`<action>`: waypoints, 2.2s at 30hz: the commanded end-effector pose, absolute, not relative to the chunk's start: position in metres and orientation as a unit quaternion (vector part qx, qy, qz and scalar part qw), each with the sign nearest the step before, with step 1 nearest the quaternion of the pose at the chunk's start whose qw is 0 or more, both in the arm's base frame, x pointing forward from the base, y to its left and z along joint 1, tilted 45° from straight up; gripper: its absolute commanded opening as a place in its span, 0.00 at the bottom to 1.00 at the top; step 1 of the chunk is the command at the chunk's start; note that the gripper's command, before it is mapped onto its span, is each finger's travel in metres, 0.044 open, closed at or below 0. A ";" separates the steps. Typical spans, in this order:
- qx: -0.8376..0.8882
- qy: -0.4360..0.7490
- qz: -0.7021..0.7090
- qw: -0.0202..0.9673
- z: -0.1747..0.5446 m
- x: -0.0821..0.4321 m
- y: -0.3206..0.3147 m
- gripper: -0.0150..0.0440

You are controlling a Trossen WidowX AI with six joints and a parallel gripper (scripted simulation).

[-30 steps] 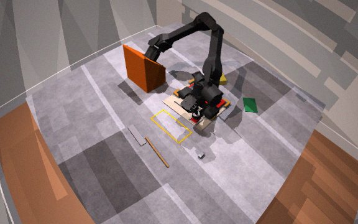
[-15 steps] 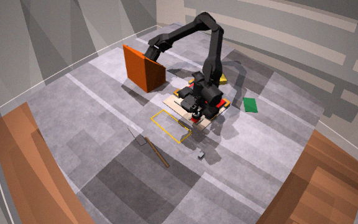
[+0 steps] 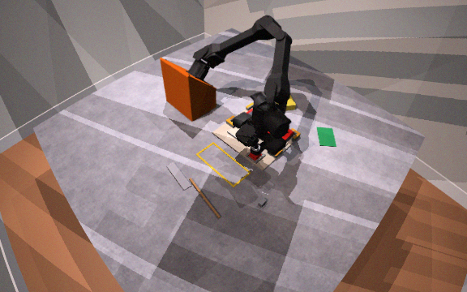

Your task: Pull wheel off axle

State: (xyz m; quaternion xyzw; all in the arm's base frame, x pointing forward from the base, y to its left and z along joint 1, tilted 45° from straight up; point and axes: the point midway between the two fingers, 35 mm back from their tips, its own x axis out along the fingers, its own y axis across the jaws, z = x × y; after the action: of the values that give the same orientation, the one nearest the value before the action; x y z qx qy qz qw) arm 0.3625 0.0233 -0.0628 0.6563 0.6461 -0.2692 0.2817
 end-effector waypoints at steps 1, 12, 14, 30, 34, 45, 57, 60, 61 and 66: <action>0.657 0.645 -0.268 0.284 -0.060 0.364 0.020 0.25; 0.657 0.644 -0.268 0.284 -0.058 0.364 0.018 0.25; 0.658 0.644 -0.268 0.284 -0.057 0.364 0.017 0.25; 0.658 0.644 -0.268 0.283 -0.053 0.363 0.013 0.25; 0.658 0.644 -0.268 0.283 -0.053 0.363 0.012 0.25; 0.659 0.643 -0.268 0.283 -0.050 0.363 0.010 0.25; 0.659 0.643 -0.269 0.282 -0.047 0.363 0.007 0.25; 0.660 0.643 -0.269 0.282 -0.047 0.363 0.006 0.25; 0.660 0.643 -0.269 0.282 -0.046 0.363 0.006 0.25; 0.660 0.643 -0.269 0.282 -0.045 0.363 0.005 0.25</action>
State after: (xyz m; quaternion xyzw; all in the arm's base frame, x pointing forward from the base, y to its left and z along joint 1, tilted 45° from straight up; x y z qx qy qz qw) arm 0.3618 0.0067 -0.0468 0.6614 0.6429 -0.2693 0.2769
